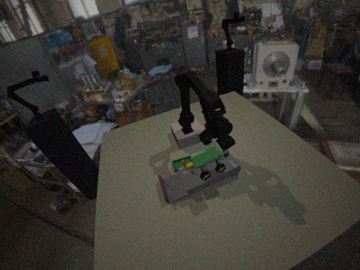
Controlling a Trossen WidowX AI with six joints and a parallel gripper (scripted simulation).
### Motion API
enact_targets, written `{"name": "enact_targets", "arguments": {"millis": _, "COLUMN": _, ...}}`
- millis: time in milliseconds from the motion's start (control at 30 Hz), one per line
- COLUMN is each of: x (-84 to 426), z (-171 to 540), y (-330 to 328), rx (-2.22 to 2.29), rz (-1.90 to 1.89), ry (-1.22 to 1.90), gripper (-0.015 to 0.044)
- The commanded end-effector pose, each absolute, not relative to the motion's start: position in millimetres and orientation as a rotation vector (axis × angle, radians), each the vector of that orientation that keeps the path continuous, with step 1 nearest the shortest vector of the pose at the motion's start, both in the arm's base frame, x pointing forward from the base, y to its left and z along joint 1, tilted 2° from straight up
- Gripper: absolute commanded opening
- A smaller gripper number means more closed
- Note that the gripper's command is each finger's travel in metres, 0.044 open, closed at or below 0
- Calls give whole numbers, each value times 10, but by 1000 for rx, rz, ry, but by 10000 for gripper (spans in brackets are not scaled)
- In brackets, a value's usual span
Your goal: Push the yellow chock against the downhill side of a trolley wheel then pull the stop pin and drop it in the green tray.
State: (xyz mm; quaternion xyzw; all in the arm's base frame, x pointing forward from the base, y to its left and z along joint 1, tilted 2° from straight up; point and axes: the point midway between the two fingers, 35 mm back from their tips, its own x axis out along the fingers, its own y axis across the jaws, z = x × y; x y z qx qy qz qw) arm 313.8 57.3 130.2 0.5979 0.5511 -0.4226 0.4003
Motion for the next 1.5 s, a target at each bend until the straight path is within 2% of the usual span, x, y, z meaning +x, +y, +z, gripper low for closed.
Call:
{"name": "enact_targets", "arguments": {"millis": 0, "x": 3149, "z": 1327, "y": 659, "rx": 1519, "rz": -1062, "ry": 1396, "gripper": 0}}
{"name": "enact_targets", "arguments": {"millis": 533, "x": 3154, "z": 1380, "y": 858, "rx": 1520, "rz": -1061, "ry": 1397, "gripper": 0}}
{"name": "enact_targets", "arguments": {"millis": 1267, "x": 2395, "z": 1343, "y": 930, "rx": 1519, "rz": -1065, "ry": 1402, "gripper": 0}}
{"name": "enact_targets", "arguments": {"millis": 1467, "x": 2327, "z": 1341, "y": 938, "rx": 1519, "rz": -1066, "ry": 1402, "gripper": 0}}
